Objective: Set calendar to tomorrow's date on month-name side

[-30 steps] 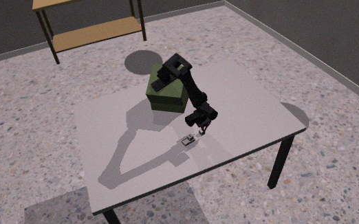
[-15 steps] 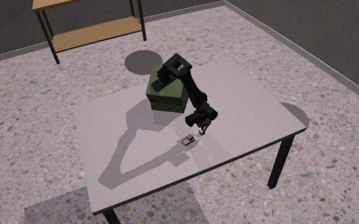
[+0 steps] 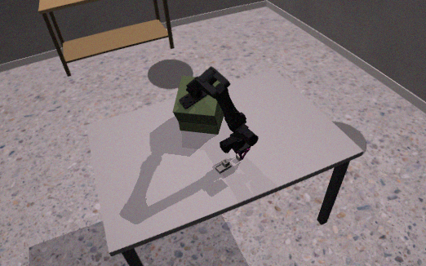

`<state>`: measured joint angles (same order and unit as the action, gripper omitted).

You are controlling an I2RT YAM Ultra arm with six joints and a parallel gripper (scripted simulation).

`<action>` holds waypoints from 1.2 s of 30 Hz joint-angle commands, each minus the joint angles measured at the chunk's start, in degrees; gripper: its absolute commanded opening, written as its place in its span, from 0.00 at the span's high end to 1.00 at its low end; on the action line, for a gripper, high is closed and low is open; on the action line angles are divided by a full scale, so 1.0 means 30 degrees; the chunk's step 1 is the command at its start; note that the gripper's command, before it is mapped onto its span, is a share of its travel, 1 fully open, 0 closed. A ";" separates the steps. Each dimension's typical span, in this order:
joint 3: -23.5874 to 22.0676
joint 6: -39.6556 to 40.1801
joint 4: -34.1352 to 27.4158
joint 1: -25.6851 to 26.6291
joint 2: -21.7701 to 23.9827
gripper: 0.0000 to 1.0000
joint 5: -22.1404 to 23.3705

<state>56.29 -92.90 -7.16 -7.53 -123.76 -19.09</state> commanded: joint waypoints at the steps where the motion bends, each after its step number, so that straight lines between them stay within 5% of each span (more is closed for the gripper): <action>1: 0.0140 0.0139 0.0286 0.0007 -0.0185 0.55 -0.0003; 36: 0.0245 0.0248 0.0609 0.0114 -0.0578 0.55 0.0026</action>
<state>56.84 -92.20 -5.37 -7.09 -125.80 -18.96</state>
